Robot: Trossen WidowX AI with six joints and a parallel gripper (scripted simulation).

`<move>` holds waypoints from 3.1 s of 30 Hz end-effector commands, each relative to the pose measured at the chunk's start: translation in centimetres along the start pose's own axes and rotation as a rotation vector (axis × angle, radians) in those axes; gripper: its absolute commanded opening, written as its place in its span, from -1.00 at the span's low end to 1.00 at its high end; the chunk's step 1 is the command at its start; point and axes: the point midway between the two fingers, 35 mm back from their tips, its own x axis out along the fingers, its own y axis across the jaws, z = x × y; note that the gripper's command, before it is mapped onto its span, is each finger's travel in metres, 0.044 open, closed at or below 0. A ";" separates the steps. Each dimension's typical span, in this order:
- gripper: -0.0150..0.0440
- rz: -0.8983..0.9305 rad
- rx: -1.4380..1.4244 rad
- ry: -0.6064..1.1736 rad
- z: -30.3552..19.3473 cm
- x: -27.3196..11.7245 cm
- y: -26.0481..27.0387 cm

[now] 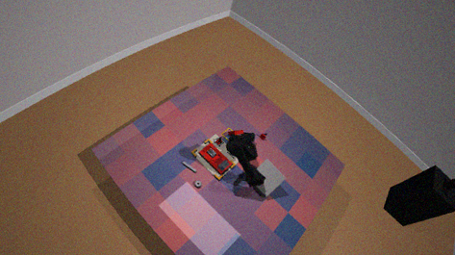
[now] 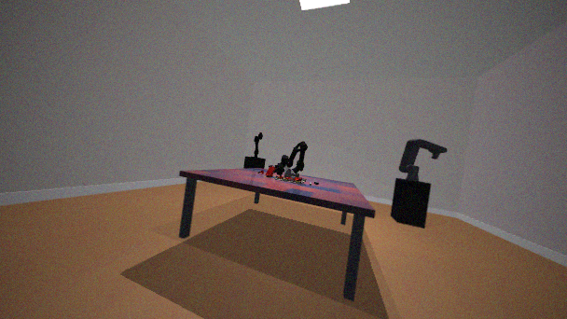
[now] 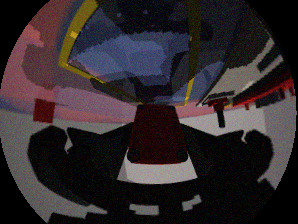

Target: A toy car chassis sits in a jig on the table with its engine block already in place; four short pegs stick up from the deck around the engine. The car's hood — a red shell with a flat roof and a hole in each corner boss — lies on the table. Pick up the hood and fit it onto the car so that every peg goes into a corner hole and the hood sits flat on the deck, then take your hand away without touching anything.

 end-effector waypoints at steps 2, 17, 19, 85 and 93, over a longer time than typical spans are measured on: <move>0.58 0.000 -0.004 -0.001 0.0 0.0 0.0; 1.00 0.024 -0.045 -0.020 -1.9 -2.6 0.4; 1.00 0.029 -0.058 -0.025 -2.5 -3.7 0.5; 1.00 1.553 2.651 0.142 -4.8 -3.0 -1.3; 1.00 1.553 2.651 0.142 -4.8 -3.0 -1.3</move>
